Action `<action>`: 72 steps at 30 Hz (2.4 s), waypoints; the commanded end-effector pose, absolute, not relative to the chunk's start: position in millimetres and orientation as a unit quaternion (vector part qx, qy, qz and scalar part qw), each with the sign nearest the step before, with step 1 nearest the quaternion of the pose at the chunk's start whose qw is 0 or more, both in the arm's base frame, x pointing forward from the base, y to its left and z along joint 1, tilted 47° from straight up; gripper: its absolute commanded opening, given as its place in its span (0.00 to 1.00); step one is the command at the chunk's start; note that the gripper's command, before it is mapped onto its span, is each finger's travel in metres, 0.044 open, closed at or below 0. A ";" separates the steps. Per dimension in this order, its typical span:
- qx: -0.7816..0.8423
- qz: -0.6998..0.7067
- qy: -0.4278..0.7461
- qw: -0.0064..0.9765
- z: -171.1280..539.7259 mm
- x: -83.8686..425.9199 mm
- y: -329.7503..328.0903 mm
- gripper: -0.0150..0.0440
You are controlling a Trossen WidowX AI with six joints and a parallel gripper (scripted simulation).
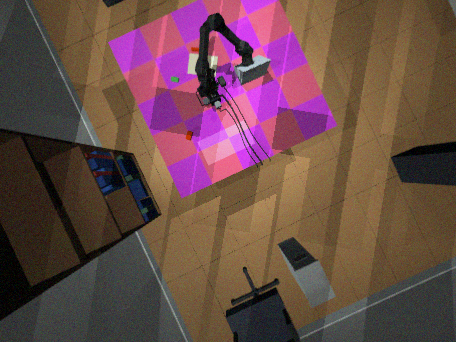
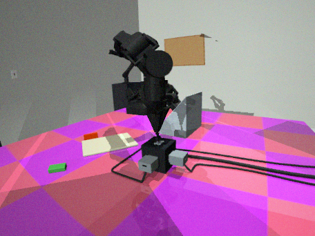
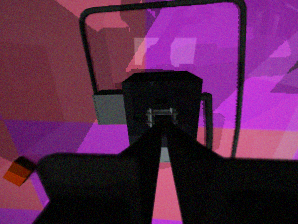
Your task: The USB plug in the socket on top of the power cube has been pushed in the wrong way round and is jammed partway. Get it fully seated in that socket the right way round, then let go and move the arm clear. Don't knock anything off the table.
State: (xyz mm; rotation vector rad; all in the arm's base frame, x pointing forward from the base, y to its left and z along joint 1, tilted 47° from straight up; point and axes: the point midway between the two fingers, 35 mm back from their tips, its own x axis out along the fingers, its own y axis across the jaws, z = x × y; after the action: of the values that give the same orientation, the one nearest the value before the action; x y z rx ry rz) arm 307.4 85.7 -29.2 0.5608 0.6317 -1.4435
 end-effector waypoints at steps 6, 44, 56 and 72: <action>0.249 -0.641 0.280 0.670 -25.8 307.3 89.3 0.25; 0.249 -0.640 0.281 0.670 -8.6 306.6 107.5 0.25; 0.179 -0.609 0.341 0.693 -10.2 306.7 105.5 0.25; 0.030 -0.524 0.461 0.715 -10.3 306.7 105.4 0.25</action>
State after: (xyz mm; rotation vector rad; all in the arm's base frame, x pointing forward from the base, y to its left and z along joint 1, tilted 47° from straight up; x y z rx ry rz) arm 306.7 105.6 -10.0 0.1449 0.9625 -1.2125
